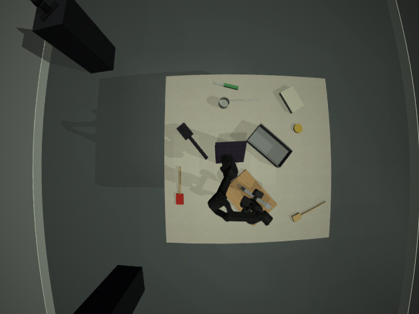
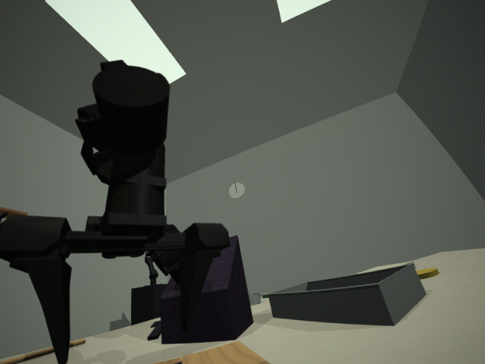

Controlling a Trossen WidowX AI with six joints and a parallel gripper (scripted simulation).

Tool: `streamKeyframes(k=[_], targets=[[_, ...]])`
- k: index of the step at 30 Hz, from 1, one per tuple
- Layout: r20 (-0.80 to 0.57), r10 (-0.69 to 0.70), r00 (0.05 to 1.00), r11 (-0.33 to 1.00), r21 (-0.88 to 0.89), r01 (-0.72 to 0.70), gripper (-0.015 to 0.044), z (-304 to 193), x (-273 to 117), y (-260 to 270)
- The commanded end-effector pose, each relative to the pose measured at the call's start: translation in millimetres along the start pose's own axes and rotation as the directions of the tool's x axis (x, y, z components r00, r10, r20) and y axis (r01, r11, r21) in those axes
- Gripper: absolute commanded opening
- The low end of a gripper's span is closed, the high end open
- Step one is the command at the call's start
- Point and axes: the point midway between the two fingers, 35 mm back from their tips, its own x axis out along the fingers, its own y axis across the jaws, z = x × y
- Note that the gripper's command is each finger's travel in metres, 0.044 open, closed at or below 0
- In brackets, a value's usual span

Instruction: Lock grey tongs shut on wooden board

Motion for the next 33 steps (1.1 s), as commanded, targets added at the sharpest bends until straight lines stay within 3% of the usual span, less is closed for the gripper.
streamKeyframes(k=[1,10,17,24,33], targets=[[-0.004,0.007,1.0,1.0,0.007,-0.007,0.044,30,-30,11],[0.002,0.003,1.0,1.0,0.002,-0.003,0.044,122,-83,26],[-0.003,-0.012,1.0,1.0,0.017,0.012,0.044,123,-87,27],[-0.05,-0.134,0.99,0.979,0.146,0.14,0.044,118,-123,36],[-0.052,-0.138,0.989,0.978,0.15,0.144,0.044,118,-124,36]])
